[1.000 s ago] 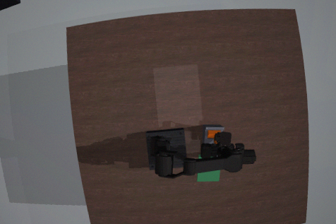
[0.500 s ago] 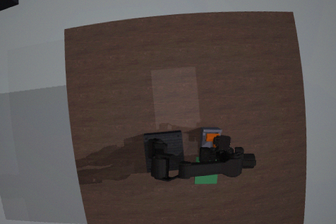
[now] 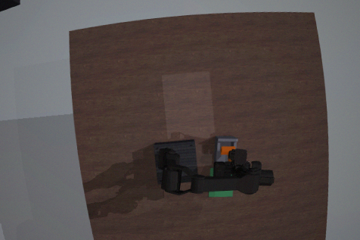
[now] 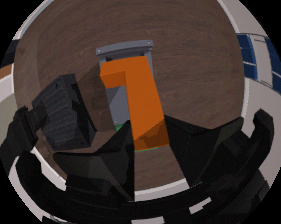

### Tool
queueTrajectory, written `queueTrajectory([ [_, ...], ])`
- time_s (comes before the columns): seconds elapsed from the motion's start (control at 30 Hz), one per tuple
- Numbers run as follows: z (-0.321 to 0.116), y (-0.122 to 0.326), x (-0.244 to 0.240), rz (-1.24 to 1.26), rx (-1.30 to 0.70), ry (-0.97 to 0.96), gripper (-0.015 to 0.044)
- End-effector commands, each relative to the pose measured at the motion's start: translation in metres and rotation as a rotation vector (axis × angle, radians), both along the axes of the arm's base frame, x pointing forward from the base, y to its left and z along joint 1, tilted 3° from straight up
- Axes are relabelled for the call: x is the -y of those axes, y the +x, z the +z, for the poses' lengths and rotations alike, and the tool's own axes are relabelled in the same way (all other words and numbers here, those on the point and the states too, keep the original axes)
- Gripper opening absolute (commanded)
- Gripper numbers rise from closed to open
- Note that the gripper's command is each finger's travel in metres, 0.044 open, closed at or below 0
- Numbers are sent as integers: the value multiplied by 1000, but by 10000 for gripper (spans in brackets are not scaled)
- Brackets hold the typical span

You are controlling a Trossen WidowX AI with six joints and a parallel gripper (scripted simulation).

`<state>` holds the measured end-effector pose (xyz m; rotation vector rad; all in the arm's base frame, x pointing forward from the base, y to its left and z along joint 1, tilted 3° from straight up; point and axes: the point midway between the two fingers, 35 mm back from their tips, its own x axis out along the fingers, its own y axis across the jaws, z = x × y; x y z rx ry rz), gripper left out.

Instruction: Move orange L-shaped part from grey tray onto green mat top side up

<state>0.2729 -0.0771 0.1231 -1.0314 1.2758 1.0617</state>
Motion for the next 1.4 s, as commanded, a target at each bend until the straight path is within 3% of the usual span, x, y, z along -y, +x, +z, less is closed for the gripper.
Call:
queueTrajectory([
  [0.0, -2, -4, 15, -3, 4, 3, 0],
  [1.0, -7, -44, 139, -4, 0, -7, 0],
  [1.37, -12, -45, 144, -4, 0, -8, 0],
])
